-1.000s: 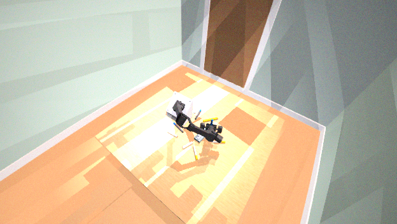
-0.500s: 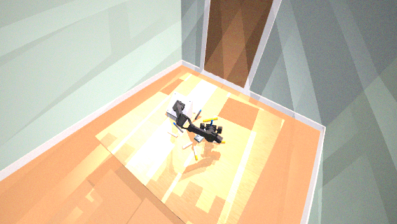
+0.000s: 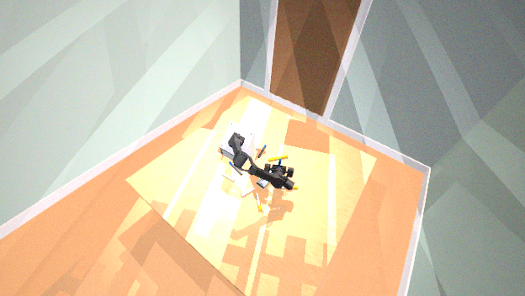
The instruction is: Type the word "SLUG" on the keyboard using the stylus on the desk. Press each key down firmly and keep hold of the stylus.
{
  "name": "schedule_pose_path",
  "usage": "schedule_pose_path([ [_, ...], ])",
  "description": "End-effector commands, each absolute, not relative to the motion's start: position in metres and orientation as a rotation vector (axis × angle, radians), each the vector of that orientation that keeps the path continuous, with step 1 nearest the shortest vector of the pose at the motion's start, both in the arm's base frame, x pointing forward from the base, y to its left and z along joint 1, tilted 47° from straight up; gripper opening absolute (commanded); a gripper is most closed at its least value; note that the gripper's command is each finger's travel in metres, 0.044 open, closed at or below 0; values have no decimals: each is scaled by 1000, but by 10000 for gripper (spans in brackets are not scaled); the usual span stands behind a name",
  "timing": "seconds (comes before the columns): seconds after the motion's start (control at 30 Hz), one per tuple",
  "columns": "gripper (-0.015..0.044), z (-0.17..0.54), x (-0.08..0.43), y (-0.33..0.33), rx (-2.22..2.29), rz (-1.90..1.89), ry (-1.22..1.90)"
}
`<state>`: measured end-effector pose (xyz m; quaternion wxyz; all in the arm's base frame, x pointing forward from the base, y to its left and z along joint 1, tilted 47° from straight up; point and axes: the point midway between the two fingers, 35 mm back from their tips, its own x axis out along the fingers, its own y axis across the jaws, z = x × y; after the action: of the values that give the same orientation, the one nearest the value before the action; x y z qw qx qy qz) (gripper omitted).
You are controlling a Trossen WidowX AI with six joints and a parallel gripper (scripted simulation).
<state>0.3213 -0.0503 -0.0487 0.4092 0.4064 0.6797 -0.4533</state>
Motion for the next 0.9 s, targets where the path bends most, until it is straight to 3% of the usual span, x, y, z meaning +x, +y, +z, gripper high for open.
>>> schedule_pose_path([
  [0.0,81,-50,322,-52,1017,-1137,1710],
  [0.87,81,-27,320,-27,1018,-1136,1712],
])
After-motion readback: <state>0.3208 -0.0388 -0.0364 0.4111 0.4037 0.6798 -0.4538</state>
